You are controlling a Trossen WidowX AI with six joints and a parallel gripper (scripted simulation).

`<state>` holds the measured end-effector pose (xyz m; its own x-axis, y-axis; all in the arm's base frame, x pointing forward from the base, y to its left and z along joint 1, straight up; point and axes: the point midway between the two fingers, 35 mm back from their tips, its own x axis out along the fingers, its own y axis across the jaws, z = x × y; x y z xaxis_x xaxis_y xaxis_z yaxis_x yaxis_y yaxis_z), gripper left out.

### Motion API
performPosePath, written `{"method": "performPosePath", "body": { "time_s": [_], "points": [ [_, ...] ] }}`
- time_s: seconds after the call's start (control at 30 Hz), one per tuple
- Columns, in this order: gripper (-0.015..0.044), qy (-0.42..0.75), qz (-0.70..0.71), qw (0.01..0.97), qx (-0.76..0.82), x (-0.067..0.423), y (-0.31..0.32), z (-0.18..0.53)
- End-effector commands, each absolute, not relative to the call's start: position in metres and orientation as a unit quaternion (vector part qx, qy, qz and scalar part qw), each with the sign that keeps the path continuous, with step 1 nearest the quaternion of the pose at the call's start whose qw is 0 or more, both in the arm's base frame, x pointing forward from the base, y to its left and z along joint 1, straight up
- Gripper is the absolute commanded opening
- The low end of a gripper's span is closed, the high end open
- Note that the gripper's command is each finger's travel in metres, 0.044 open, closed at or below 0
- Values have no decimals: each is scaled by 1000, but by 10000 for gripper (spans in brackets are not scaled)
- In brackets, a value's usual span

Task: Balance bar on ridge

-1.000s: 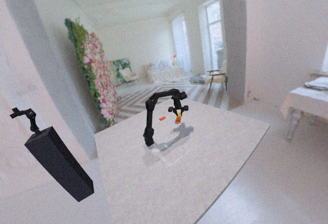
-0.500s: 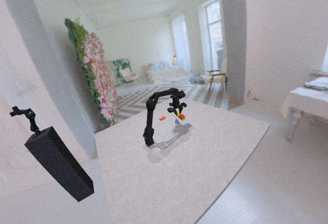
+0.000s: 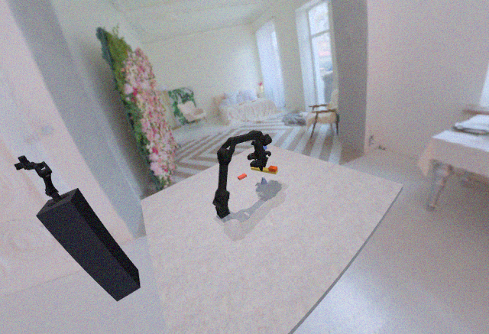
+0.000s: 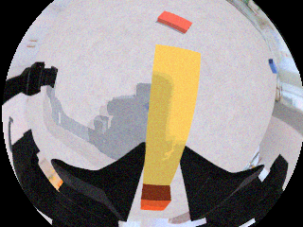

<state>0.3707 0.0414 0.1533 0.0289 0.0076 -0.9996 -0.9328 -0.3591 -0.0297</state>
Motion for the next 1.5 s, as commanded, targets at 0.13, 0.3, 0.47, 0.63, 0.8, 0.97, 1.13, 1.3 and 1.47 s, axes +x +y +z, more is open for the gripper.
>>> {"method": "performPosePath", "body": {
  "time_s": [0.13,0.3,0.47,0.63,0.8,0.97,1.13,1.3,1.47],
  "points": [
    [0,296,631,307,-648,364,60,153],
    [0,231,658,241,-675,356,70,152],
    [0,204,667,213,-684,349,71,152],
    [0,203,667,213,-684,348,71,146],
    [0,202,668,212,-685,348,71,138],
    [0,201,668,210,-685,347,70,130],
    [0,200,668,209,-685,347,69,122],
    [0,199,669,208,-686,346,68,114],
    [0,198,669,207,-686,345,67,108]
  ]
}}
